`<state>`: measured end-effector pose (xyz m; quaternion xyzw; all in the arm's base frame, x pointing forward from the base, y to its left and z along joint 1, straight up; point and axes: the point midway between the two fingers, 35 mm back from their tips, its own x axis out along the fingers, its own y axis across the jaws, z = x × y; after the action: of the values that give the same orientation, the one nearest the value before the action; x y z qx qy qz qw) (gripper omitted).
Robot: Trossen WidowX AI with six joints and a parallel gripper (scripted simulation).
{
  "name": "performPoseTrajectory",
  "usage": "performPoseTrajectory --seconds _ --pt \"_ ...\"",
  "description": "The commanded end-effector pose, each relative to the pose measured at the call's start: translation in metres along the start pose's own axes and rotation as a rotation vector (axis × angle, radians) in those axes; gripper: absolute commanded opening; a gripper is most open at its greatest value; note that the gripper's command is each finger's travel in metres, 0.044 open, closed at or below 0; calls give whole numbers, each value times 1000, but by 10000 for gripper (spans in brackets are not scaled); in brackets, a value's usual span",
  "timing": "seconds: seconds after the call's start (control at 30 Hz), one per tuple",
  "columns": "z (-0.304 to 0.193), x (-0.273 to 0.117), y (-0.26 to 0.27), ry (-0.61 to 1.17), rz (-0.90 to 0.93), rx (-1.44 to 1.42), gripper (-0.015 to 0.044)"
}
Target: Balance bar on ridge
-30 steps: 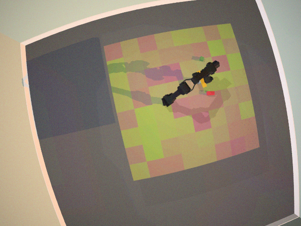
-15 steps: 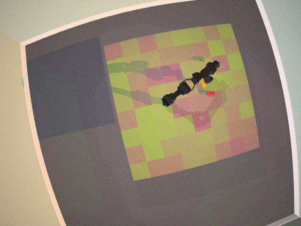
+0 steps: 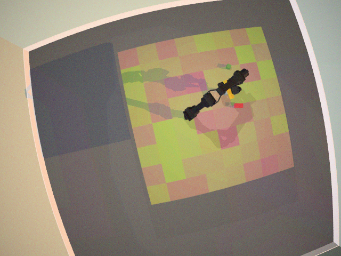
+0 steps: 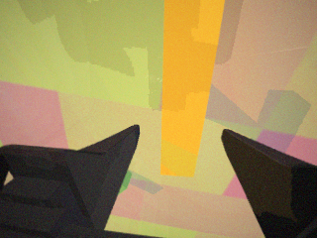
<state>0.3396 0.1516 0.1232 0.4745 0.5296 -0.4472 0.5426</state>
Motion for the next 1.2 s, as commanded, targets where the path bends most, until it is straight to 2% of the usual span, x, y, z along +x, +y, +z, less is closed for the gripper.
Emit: performPoseTrajectory --seconds 0.0,0.1,0.37,1.17 --pt "0 0 0 0 -1 0 440" --pt "0 -8 1 2 4 0 440" --pt "0 -98 -1 17 62 0 440" --pt "1 -99 -2 17 63 0 440"
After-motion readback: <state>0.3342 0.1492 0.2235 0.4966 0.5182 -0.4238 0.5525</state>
